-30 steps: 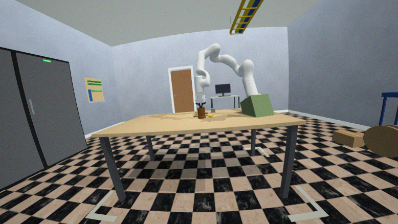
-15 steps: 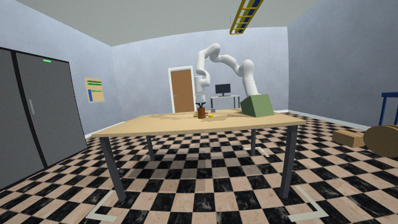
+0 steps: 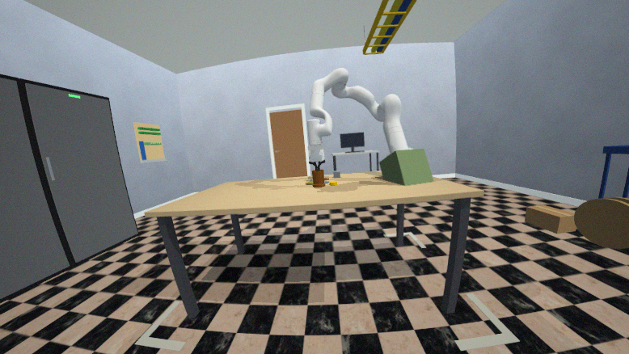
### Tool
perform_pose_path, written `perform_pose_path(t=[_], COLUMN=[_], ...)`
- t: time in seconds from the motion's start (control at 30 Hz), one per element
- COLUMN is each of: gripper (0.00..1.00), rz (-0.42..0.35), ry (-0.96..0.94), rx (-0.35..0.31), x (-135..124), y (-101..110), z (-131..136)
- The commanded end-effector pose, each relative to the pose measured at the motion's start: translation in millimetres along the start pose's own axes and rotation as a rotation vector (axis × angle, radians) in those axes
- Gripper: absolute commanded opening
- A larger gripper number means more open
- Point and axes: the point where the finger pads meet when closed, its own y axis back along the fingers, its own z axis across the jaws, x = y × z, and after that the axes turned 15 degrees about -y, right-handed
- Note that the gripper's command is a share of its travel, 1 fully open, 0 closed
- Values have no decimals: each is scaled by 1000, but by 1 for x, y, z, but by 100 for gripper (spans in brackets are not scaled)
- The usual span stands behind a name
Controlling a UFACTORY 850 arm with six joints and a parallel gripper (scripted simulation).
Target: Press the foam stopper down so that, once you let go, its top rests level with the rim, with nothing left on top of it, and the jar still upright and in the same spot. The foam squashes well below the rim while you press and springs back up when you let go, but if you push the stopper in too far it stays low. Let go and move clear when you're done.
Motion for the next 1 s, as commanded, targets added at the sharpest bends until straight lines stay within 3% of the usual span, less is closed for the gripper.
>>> perform_pose_path(t=[0.0, 0.97], gripper=[0, 0], rz=[1, 1], ry=[0, 0], rx=[-1, -1], x=[0, 0], y=[3, 18], z=[1, 1])
